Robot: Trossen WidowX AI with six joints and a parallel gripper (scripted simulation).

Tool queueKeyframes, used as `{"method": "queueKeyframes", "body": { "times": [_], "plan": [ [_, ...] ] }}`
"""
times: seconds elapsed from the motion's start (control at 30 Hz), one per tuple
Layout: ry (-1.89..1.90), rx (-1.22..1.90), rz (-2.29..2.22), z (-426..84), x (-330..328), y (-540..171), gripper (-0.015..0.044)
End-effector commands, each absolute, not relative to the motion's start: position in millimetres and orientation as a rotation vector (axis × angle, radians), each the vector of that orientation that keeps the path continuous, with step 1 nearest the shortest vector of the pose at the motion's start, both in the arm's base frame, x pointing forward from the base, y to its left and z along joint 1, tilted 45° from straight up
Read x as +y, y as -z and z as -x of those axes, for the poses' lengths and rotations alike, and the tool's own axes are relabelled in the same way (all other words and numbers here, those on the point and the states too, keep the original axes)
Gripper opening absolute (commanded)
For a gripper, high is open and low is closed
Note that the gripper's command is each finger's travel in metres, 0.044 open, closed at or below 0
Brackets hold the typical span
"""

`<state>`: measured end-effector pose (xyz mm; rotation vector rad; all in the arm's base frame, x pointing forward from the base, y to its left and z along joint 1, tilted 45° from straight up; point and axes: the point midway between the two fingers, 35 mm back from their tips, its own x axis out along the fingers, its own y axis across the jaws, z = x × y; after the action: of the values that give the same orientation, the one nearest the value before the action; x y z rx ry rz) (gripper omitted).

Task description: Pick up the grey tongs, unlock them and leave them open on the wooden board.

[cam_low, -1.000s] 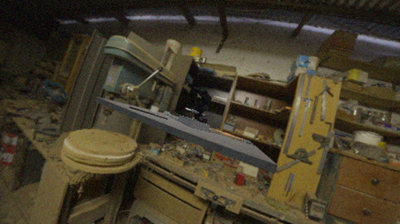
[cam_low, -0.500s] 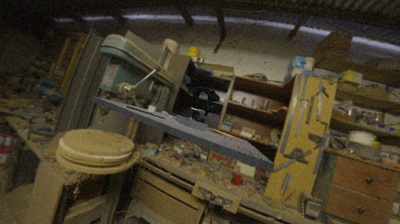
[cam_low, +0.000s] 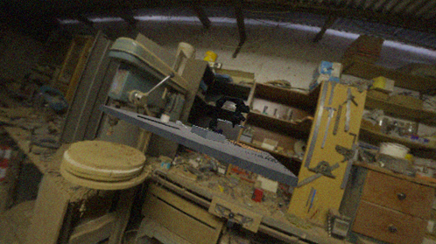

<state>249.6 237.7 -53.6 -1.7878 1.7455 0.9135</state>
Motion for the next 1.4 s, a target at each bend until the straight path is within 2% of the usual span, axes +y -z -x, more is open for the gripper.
{"method": "queueKeyframes", "body": {
  "times": [0.0, 0.53, 1.37],
  "plan": [
    [-0.809, 1.756, 1.724, -232.6, 259.5, 64.0, -0.015],
    [-0.672, 1.769, 1.637, -205.5, 281.7, 77.3, -0.015],
    [-0.15, 1.752, 1.216, -51.8, 342.8, 111.9, -0.015]
  ]
}}
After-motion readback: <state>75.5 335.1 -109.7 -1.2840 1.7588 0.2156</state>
